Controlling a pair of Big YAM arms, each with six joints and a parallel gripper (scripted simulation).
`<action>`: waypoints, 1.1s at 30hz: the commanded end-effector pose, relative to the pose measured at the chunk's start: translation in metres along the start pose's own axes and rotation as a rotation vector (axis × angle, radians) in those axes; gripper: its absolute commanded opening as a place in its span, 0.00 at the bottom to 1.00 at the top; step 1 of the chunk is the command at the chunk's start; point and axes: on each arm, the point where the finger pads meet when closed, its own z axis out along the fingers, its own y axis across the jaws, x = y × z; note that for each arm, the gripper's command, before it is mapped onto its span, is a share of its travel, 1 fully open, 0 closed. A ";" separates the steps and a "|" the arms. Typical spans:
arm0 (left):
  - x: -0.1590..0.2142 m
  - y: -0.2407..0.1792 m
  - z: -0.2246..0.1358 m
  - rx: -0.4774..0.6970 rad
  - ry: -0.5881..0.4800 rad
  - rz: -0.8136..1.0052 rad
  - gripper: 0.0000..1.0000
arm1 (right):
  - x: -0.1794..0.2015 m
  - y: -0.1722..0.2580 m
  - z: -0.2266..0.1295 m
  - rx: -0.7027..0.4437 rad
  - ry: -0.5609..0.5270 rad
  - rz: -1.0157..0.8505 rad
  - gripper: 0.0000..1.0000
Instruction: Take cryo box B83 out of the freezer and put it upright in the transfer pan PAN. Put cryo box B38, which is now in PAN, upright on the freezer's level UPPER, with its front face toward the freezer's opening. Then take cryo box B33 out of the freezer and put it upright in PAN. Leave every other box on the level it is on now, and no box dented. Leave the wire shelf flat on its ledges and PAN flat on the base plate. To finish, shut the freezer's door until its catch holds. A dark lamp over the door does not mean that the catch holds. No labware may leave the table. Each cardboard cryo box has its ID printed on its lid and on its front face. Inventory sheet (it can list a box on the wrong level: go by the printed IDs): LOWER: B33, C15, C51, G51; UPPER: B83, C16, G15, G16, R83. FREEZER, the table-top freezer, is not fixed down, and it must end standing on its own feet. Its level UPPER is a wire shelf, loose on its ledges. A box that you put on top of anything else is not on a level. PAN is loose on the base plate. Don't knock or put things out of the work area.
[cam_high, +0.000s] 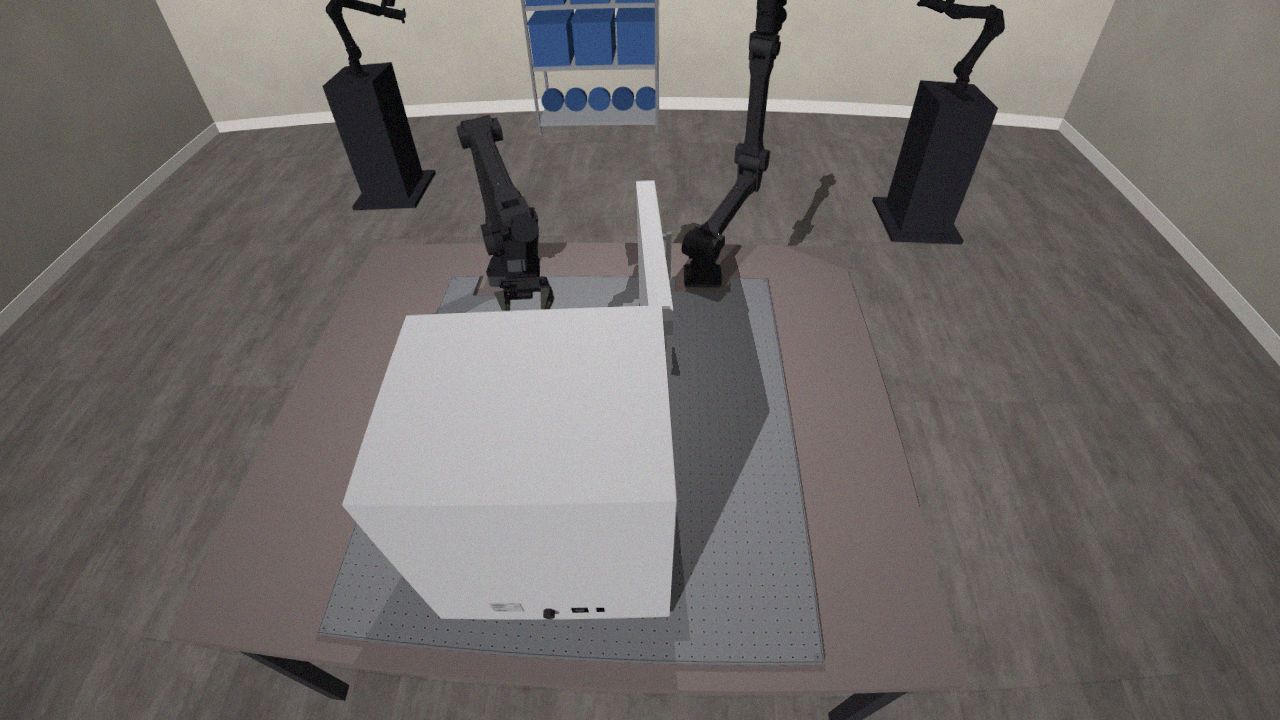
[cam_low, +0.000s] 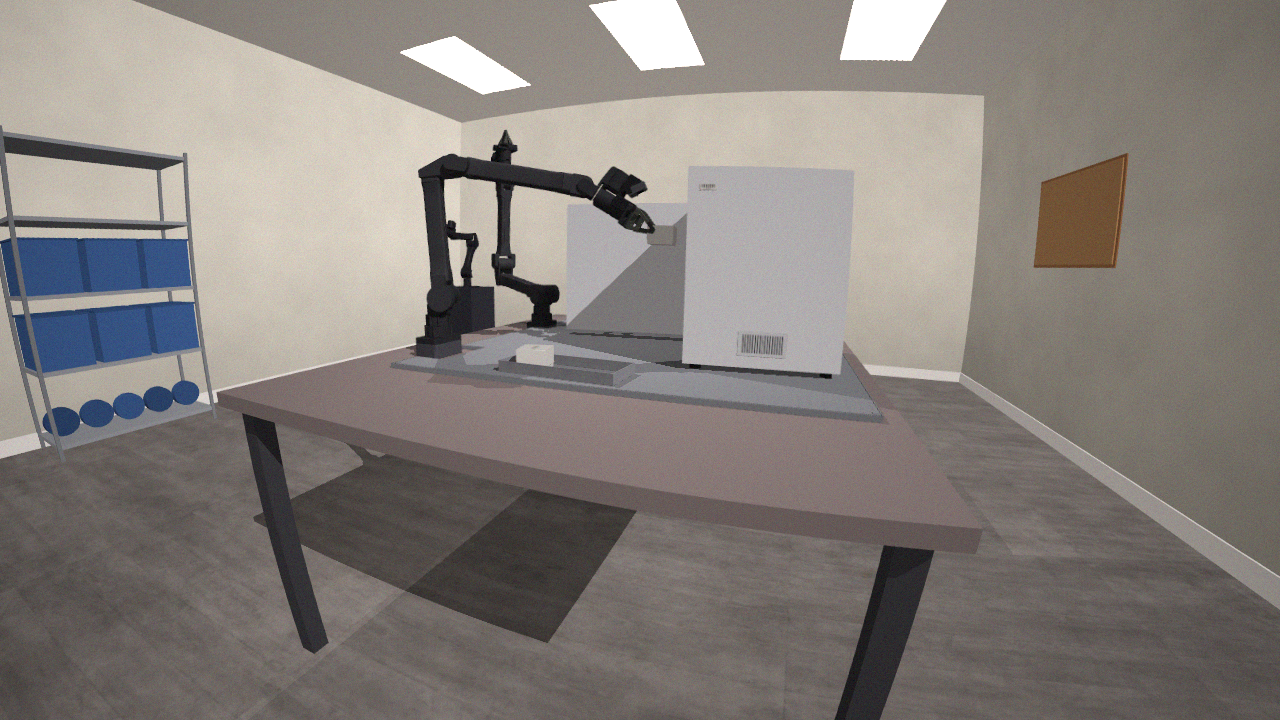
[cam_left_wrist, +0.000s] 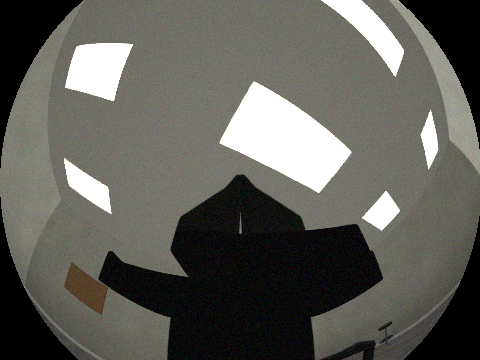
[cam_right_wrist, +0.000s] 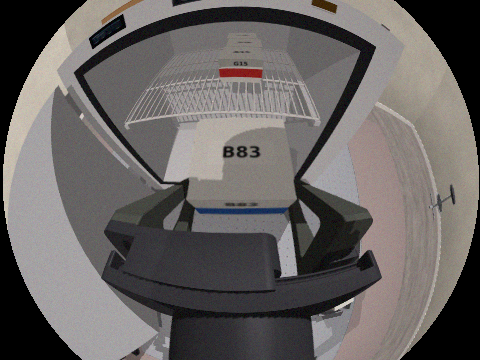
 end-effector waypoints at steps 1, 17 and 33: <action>0.013 0.001 0.001 -0.002 0.037 -0.013 0.00 | -0.025 0.001 -0.007 -0.007 -0.056 0.017 0.77; 0.013 0.001 0.001 -0.002 0.037 -0.013 0.00 | -0.024 0.001 -0.007 -0.007 -0.056 0.017 0.77; 0.013 0.001 0.001 -0.002 0.037 -0.013 0.00 | -0.015 -0.009 -0.008 0.004 -0.053 0.019 0.77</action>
